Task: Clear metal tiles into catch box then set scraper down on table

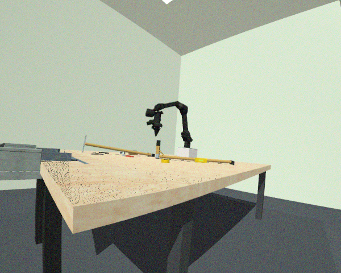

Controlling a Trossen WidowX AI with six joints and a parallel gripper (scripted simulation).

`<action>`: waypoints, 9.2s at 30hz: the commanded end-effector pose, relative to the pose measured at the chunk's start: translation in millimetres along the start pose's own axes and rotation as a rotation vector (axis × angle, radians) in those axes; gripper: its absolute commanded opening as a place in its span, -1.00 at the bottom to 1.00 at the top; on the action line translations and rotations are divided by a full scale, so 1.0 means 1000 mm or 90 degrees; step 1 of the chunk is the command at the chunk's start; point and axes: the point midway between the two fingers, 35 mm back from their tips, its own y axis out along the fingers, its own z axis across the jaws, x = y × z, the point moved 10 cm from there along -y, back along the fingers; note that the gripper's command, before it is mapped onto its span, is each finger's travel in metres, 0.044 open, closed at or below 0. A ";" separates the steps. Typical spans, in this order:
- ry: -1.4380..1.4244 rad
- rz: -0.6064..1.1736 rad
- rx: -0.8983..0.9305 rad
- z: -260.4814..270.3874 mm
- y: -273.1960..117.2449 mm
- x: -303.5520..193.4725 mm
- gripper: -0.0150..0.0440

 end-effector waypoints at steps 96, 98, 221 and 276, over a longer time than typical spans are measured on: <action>-0.002 0.001 -0.003 -0.087 0.102 0.014 -0.49; -0.002 0.001 -0.004 -0.090 0.102 0.014 -0.49; -0.433 -0.002 0.001 -0.043 -0.001 -0.011 -0.49; -1.146 -0.011 0.016 0.105 0.002 -0.129 -0.49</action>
